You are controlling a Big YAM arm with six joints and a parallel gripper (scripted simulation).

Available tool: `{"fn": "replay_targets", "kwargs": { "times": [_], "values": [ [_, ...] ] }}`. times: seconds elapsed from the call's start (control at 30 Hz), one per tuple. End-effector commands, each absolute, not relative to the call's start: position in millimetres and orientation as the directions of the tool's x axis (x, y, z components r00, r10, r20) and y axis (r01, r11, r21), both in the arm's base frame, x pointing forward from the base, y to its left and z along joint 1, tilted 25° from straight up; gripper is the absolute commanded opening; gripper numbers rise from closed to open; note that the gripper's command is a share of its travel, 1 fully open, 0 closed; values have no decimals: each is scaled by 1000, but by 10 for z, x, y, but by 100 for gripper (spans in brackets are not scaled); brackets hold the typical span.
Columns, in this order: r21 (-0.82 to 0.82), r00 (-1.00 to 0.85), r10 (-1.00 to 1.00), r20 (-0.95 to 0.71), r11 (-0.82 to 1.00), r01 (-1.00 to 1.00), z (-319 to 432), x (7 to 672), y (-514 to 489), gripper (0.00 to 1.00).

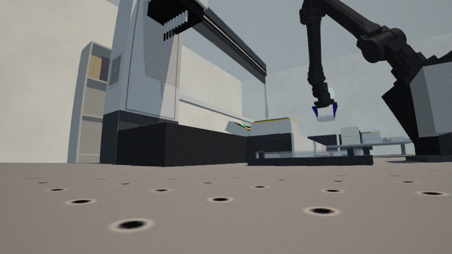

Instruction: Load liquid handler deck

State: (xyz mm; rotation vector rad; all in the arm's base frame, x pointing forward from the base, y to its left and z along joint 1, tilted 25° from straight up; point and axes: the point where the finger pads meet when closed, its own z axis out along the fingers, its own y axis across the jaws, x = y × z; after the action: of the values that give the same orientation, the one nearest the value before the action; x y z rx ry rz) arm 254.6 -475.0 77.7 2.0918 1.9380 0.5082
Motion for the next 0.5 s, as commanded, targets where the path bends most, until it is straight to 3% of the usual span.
{"fn": "replay_targets", "kwargs": {
  "times": [0.0, 0.47],
  "values": [
    [443, 67, 998, 4, -62, 894, 1230, 2495, -5025, 0],
    [439, 67, 998, 11, -65, 896, 1369, 2406, -5026, 0]
  ]
}}
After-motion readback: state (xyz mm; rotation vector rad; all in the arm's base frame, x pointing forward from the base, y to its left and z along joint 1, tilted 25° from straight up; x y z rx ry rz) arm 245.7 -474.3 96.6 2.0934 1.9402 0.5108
